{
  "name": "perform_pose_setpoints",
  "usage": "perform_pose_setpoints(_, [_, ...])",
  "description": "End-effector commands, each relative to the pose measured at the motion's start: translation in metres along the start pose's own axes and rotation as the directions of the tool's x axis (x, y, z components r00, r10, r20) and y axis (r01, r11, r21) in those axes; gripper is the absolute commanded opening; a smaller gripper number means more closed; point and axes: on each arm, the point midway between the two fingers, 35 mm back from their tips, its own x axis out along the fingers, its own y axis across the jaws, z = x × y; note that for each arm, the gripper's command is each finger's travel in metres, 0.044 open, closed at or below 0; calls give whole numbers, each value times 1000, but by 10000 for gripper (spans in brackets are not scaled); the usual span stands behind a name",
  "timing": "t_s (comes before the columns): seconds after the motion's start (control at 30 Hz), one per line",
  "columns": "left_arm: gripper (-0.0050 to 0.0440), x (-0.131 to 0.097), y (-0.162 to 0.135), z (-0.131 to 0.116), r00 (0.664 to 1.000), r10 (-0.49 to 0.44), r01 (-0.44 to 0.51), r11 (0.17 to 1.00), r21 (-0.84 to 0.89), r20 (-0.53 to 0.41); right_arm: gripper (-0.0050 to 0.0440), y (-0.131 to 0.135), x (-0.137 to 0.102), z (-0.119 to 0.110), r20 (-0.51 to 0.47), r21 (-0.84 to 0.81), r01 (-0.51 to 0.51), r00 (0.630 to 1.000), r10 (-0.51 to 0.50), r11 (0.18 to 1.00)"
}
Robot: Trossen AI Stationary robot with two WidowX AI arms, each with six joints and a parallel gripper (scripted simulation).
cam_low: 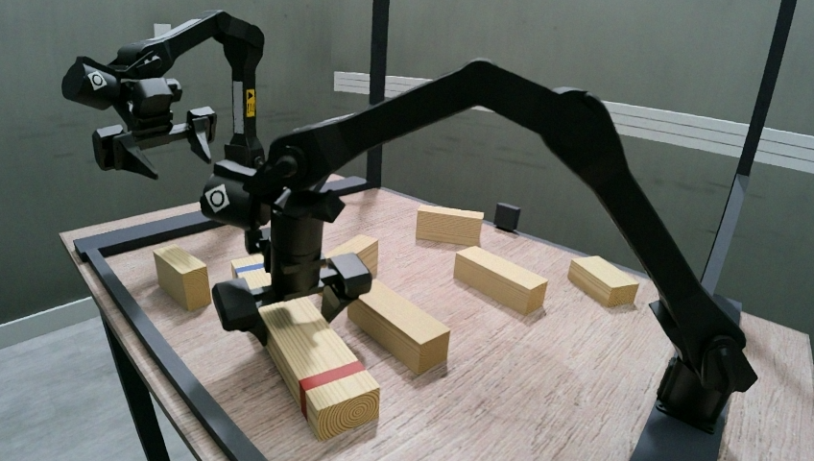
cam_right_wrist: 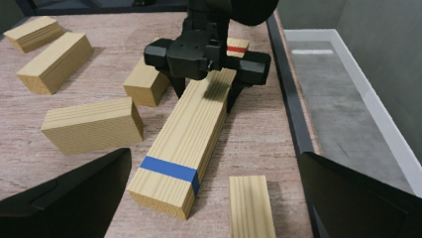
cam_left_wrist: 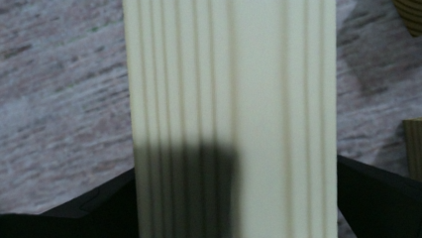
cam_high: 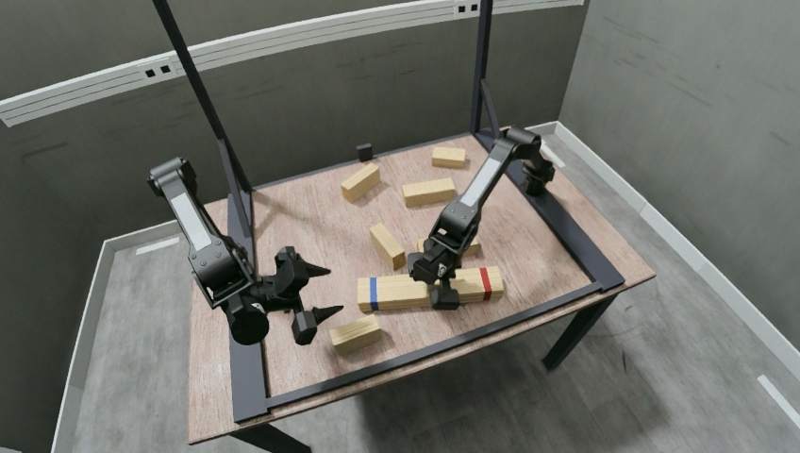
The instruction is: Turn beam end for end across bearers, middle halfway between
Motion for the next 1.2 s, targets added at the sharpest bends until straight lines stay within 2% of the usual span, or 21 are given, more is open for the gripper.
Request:
perform_pose_setpoints(0.0, [400,-12,8,19,998,39,-40,999,20,46,400,1,-4,1,-5,-5,21,1000,-21,1000])
perform_pose_setpoints(0.17, [386,-5,11,23,998,40,-40,999,16,46,400,1,-5,-4,-12,11,31,999,-30,999])
perform_pose_setpoints(0.23, [400,-6,12,23,998,40,-41,999,17,46,400,1,-5,-6,-13,19,33,999,-33,999])
perform_pose_setpoints(0.4, [400,-9,13,24,998,46,-47,999,17,52,400,2,-5,-9,-7,39,36,999,-36,999])
perform_pose_setpoints(0.47, [363,-12,13,24,997,49,-50,999,18,55,400,2,-5,-10,-3,48,37,999,-37,998])
perform_pose_setpoints(0.53, [363,-12,13,24,997,49,-50,999,18,55,400,2,-5,-10,-3,48,37,999,-37,998])
perform_pose_setpoints(0.8, [256,-11,11,22,998,44,-45,999,18,50,400,3,-5,-16,10,80,43,999,-43,996])
perform_pose_setpoints(0.9, [184,-28,13,28,996,63,-65,998,20,67,400,3,-6,-18,15,92,45,999,-46,995])
perform_pose_setpoints(1.03, [280,-49,11,33,996,63,-64,998,20,71,400,1,-7,-13,36,93,48,998,-51,994])
perform_pose_setpoints(1.1, [280,-49,11,33,996,63,-64,998,20,71,400,1,-7,-13,36,93,48,998,-51,994])
perform_pose_setpoints(1.13, [303,-55,11,34,996,63,-64,998,20,71,400,0,-8,-8,47,85,48,998,-52,995])
perform_pose_setpoints(1.17, [303,-61,10,35,996,63,-64,998,20,71,400,-1,-10,-4,59,76,49,997,-53,996])
